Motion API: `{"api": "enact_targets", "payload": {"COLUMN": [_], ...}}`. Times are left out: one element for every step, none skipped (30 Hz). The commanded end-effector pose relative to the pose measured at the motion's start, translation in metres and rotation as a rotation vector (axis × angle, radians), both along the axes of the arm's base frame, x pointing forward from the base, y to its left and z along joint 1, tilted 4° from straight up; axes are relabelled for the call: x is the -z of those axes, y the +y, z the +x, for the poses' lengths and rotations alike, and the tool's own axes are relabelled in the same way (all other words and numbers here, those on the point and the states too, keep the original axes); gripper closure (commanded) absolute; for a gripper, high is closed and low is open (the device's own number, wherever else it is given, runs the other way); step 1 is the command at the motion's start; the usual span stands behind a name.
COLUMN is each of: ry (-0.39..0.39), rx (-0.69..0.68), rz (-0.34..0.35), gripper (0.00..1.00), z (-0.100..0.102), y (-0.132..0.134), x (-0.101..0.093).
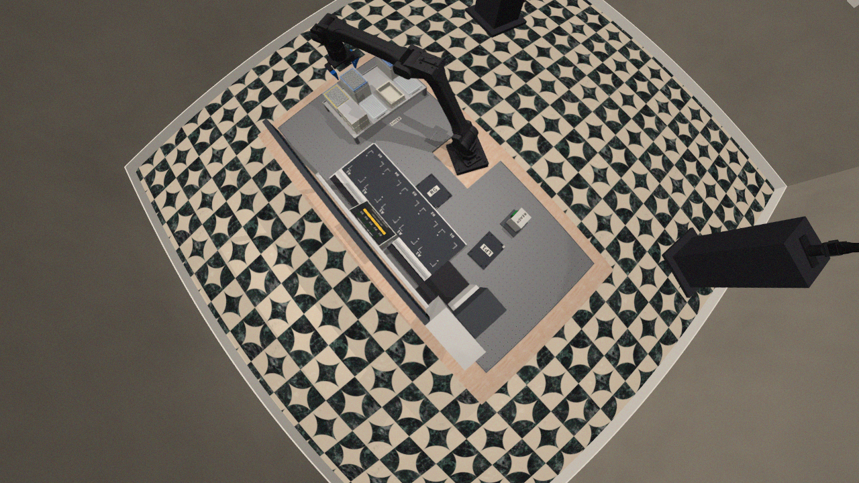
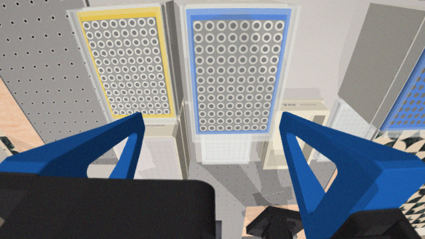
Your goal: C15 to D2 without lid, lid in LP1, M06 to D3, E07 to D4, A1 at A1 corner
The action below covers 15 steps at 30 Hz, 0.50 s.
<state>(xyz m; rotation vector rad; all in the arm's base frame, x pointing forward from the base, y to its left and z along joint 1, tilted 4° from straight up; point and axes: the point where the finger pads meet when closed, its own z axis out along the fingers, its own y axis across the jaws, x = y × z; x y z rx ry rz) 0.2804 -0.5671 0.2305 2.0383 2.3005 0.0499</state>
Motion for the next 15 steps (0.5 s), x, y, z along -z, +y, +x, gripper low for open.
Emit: {"api": "enact_targets", "payload": {"ry": [-0.027,-0.026,-0.026,-0.022,-0.022,-0.022,-0.022,-0.022,-0.022,-0.022,-0.022,-0.022,-0.022,-0.022,-0.022], "rx": [-0.013,-0.013,-0.013,-0.014,-0.014,-0.014,-0.014,-0.014,-0.014,-0.014,-0.014,-0.014,-0.014,-0.014,-0.014], "rz": [-0.058,-0.059,-0.059,-0.053,-0.053,-0.053,-0.053,-0.053,-0.053,-0.053,-0.053,-0.053,-0.053,-0.053,-0.053], "gripper": [0.00,0.00,0.00,0.00,0.00,0.00,0.00,0.00,0.00,0.00,0.00,0.00,0.00,0.00,0.00], "z": [-0.0203,-0.0252,-0.0282,-0.0192,-0.0192,-0.0192,-0.0191,-0.0191,-0.0191,-0.0191,-0.0191,-0.0191,-0.0192,-0.0192,-0.0192], "y": [-0.0068,-0.0074,-0.0078,-0.0105,-0.0105,-0.0105,-0.0105,-0.0105,-0.0105,-0.0105,-0.0105,-0.0105,-0.0105,-0.0105,-0.0105], "x": [-0.0264,-0.0260,-0.0257,-0.0230,-0.0230,-0.0230,-0.0231,-0.0231,-0.0231,-0.0231,-0.0231,-0.0231,-0.0231,-0.0231,-0.0231]}}
